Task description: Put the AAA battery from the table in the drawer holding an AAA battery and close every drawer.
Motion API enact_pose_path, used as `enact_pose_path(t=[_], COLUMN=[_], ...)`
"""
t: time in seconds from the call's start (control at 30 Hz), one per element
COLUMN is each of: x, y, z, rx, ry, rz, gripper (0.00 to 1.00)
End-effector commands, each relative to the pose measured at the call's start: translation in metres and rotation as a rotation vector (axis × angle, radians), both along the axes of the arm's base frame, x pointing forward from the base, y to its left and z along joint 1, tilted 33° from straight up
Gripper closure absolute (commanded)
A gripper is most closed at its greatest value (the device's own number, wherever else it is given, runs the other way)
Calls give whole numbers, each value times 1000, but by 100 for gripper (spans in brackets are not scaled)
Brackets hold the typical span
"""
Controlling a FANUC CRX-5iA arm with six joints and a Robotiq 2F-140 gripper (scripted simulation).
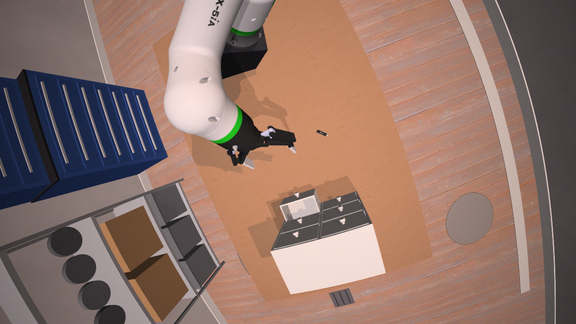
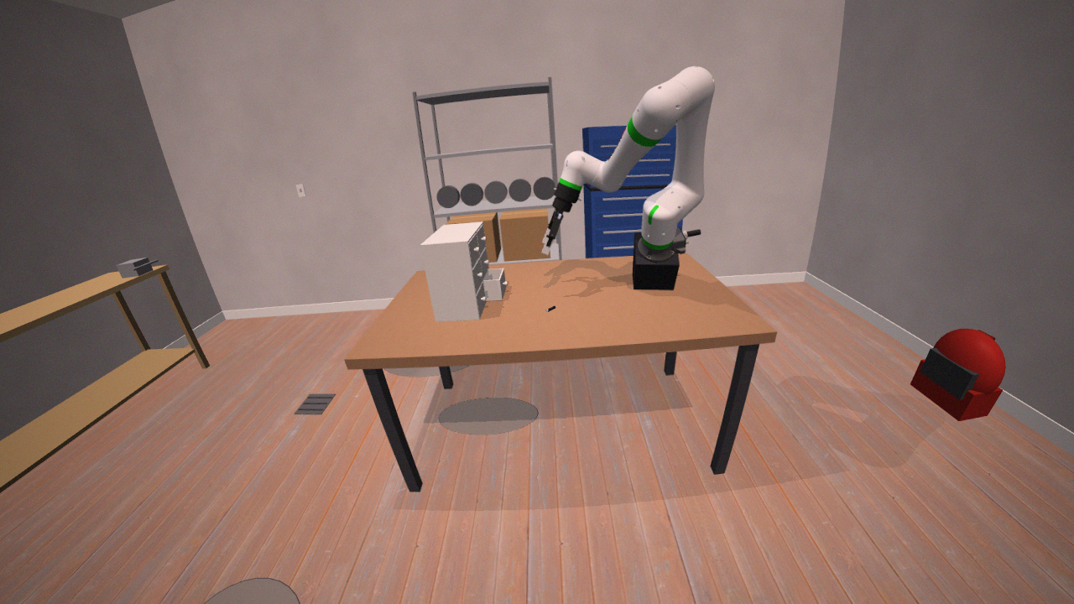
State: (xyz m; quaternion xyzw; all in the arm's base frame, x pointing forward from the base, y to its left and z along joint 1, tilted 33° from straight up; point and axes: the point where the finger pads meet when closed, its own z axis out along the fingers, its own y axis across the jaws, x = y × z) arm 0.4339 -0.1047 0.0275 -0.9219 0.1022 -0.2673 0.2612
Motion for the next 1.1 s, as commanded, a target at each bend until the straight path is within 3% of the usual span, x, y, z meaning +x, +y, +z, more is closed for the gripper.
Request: enact_pose_path(t=[0.0, 0.5, 0.87, 0.9, 1.07], x=[17, 43, 46, 46, 46], y=[4, 13, 14, 14, 14], z=[-19, -35, -38, -38, -38], rx=[-14, -22, -25, -25, -25], ry=[-118, -268, -287, -287, -287], rz=[-92, -186, -199, -199, -199], gripper=[0, 0, 0, 100, 100])
